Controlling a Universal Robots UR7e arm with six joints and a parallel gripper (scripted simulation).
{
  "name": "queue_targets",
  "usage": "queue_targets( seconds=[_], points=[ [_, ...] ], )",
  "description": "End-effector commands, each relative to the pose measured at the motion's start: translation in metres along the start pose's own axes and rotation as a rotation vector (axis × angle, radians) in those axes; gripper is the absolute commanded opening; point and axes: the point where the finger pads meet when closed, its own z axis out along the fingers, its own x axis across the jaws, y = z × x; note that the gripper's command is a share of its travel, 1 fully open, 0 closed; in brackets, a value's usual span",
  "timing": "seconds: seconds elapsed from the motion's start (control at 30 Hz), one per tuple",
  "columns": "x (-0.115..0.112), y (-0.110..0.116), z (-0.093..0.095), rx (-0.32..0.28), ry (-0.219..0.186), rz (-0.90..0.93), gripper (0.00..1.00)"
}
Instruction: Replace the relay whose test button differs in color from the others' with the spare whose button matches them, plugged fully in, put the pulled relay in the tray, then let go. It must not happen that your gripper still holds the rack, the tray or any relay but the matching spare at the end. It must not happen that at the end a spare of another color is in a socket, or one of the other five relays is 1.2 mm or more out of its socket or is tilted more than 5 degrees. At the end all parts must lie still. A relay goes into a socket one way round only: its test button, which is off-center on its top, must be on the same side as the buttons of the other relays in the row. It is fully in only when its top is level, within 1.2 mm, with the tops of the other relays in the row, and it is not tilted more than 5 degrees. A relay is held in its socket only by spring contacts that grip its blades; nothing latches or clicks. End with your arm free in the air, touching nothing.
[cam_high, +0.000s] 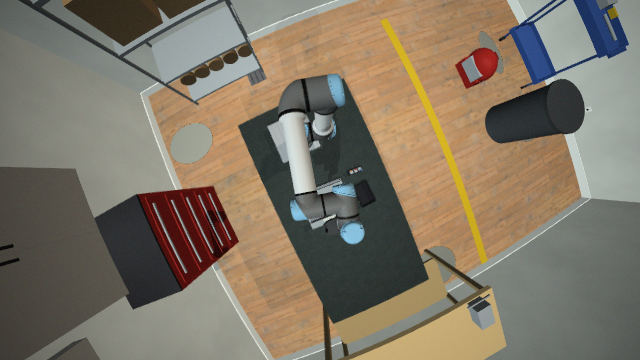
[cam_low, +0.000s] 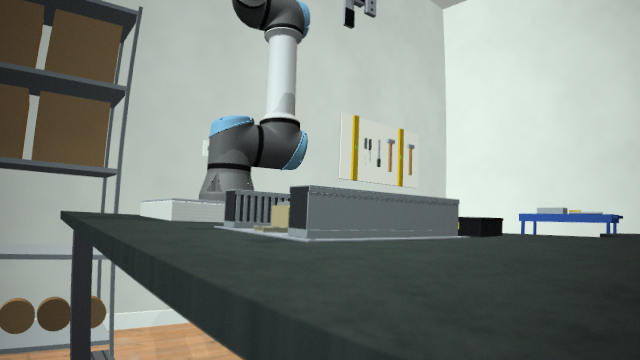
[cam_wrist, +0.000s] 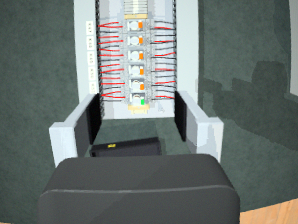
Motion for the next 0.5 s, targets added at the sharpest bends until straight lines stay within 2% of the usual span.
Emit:
queue_targets(
  seconds=[0.0,0.07,0.47],
  points=[
    [0.000,0.000,0.035,0.000,-0.001,-0.001,1.00],
    [0.000,0.000,0.059,0.001,-0.005,-0.001,1.00],
    [0.000,0.000,0.059,0.001,-0.005,-0.001,1.00]
  ],
)
